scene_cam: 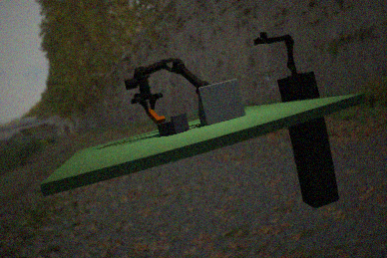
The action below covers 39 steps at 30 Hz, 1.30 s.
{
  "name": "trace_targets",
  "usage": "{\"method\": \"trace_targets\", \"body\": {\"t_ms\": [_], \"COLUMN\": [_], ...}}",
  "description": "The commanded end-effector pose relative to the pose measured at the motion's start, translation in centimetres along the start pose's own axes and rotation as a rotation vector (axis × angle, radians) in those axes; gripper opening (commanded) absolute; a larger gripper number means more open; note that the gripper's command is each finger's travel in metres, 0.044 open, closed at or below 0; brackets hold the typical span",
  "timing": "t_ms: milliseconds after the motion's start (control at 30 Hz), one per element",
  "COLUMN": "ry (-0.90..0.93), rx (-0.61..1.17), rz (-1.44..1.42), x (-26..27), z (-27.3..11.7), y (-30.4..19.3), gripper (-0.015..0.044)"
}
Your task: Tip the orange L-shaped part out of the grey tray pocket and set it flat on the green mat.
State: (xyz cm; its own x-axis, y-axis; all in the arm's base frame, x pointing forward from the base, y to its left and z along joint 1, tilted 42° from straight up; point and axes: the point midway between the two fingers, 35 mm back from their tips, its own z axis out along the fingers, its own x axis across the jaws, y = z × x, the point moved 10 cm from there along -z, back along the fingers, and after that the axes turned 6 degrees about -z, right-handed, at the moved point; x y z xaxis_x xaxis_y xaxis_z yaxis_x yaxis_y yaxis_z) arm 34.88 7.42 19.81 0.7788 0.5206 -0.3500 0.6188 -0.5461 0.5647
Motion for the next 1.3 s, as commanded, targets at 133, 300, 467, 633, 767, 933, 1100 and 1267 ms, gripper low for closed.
{"method": "trace_targets", "body": {"t_ms": [133,300,467,633,767,933,1100,1267], "ry": [-0.007,-0.007,-0.007,-0.007,-0.007,-0.007,-0.007,-0.007], "rx": [-0.001,-0.001,-0.002,-0.002,-0.002,-0.002,-0.003,-0.003], "rz": [-0.005,-0.005,-0.005,-0.005,-0.005,-0.005,-0.004,-0.004], "x": [-0.1,-0.1,-0.1,-0.1,-0.1,-0.1,-0.2,-0.2], "z": [1.5,2.2,3.0,3.8,4.4,5.2,5.9,6.0], "y": [0.0,0.0,0.0,0.0,0.0,0.0,0.0,0.0], "gripper": [0.0000,0.0000,0.0000,0.0000,0.0000,0.0000,0.0000,0.0000]}}
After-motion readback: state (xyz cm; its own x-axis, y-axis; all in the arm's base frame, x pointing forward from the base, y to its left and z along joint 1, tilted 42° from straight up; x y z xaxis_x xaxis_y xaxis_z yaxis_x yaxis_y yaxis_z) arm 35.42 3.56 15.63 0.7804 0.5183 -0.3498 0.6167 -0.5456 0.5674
